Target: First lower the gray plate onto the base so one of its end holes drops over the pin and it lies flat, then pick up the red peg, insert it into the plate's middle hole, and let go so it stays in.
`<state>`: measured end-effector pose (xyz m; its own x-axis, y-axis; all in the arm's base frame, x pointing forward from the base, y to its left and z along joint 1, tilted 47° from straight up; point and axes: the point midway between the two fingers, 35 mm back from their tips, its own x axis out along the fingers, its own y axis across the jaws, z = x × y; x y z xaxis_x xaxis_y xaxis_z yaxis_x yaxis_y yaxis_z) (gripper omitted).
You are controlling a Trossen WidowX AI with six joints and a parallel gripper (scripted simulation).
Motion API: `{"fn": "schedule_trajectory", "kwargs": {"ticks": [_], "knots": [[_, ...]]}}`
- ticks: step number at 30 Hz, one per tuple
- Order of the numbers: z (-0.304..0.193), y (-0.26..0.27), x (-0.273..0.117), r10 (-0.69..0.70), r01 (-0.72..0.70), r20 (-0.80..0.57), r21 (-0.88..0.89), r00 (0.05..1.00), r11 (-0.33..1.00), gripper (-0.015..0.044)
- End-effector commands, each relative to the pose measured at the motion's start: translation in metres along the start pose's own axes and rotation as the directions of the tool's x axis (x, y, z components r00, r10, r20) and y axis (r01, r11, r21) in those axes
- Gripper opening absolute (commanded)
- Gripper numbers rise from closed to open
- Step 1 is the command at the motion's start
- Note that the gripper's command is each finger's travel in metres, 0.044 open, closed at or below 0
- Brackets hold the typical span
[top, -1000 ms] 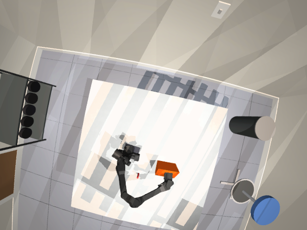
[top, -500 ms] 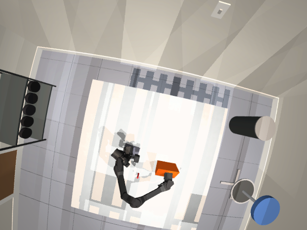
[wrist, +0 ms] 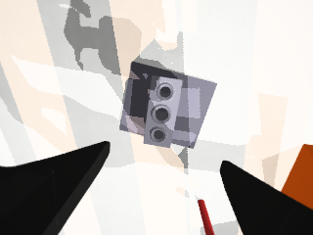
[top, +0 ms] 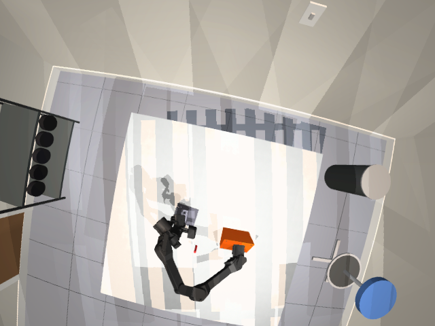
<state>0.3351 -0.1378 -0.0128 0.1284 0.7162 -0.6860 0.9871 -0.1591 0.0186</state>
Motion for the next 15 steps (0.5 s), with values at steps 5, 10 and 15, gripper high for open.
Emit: {"fn": "schedule_trajectory", "kwargs": {"ticks": [5, 10, 15], "knots": [[-0.094, -0.035, -0.011, 0.0, 0.0, 0.003, -0.191, 1.0, 0.982, 0.044], [-0.147, -0.073, -0.006, -0.002, 0.001, -0.002, -0.314, 1.0, 0.949, 0.044], [-0.177, -0.104, 0.0, -0.004, 0.001, -0.007, -0.397, 1.0, 0.918, 0.044]]}}
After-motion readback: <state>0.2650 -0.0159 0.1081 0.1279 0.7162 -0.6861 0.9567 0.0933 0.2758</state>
